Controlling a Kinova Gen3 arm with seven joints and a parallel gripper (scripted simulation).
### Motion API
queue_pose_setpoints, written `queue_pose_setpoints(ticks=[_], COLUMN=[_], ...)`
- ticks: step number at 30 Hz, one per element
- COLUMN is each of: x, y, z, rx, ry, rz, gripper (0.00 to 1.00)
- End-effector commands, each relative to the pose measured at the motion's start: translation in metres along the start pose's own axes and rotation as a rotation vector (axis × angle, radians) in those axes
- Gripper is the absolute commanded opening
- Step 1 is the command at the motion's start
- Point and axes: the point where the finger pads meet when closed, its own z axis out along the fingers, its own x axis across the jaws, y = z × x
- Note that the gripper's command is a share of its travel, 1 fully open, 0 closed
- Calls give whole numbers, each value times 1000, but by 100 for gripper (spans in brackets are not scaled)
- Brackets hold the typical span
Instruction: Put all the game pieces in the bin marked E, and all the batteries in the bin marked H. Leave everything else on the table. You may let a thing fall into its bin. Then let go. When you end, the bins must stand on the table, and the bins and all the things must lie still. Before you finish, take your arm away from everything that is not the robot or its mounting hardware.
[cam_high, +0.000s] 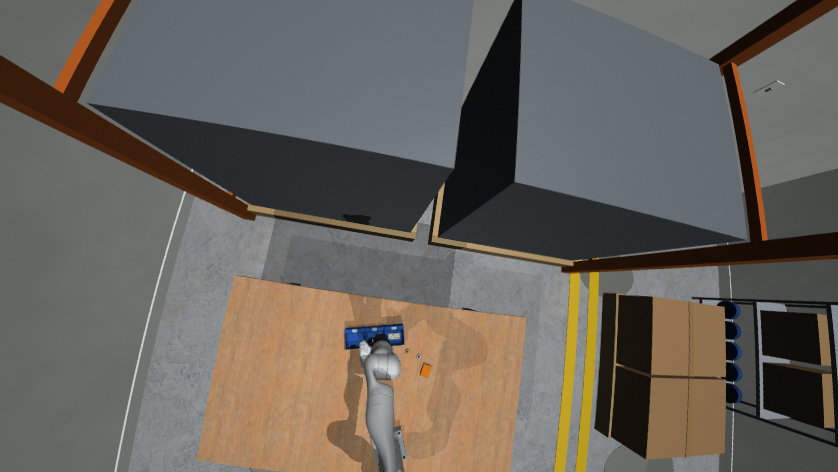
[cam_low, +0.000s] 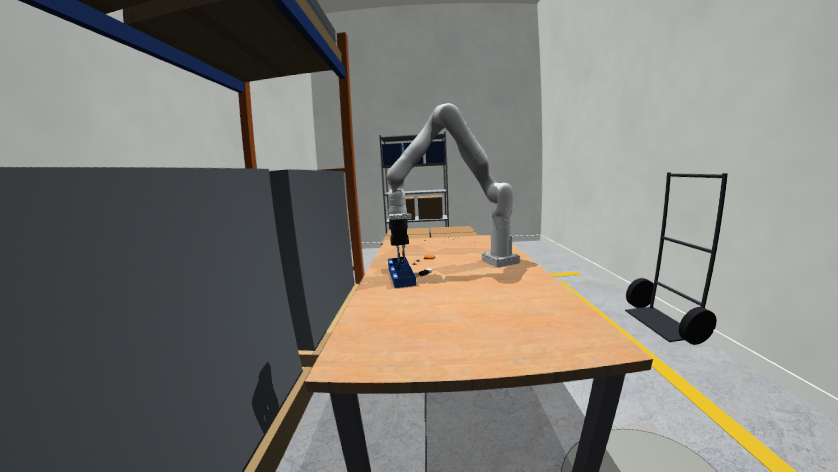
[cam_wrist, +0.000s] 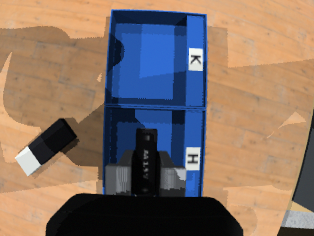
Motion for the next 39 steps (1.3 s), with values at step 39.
queue_pose_setpoints(ticks=[39], x=[-1], y=[0], z=[44], rx=[0], ry=[1], rz=[1], gripper=[31])
